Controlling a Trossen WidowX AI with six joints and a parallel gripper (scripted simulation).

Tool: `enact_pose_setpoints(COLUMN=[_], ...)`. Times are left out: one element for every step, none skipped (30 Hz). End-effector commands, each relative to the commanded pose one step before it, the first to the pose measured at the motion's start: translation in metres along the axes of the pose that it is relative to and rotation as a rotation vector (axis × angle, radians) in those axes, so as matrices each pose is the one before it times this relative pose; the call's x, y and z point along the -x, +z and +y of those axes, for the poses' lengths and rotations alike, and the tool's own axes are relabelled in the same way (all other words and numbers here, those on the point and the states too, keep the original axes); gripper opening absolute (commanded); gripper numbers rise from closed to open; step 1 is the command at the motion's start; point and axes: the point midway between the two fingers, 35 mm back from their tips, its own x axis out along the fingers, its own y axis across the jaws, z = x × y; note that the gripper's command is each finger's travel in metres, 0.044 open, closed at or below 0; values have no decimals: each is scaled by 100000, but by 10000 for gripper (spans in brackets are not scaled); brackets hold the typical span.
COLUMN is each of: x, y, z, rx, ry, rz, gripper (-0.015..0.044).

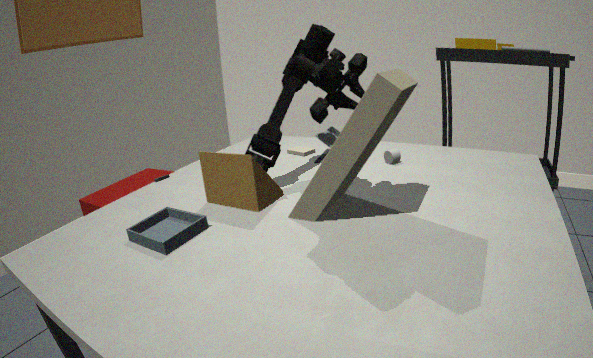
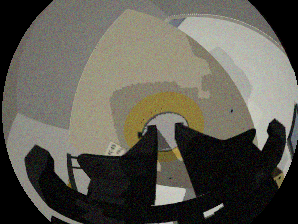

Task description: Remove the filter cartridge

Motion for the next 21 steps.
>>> enact_pose_setpoints(x=[-706,-4,-4,-7,-20,-34,-34,-20,-7,0,0,0,0,0,0,0,0,0,0,0,0], y=[-168,0,0,0,-1,-2,-2,-1,0,0,0,0,0,0,0,0,0,0,0,0,0], z=[21,0,0,0,1,1,1,1,0,0,0,0,0,0,0,0,0,0,0,0,0], rx=[-12407,-3077,-3077,507,1520,2533,2533,1520,507,0,0,0,0,0,0,0,0,0,0,0,0], ry=[-1095,0,0,1,2,3,3,2,1,0,0,0,0,0,0,0,0,0,0,0,0], rz=[596,0,0,0,0,0,0,0,0,0,0,0,0,0,0,0,0,0,0,0,0], gripper=[0,0,0,0,0,0,0,0,0,0,0,0,0,0,0,0,0,0,0,0,0])
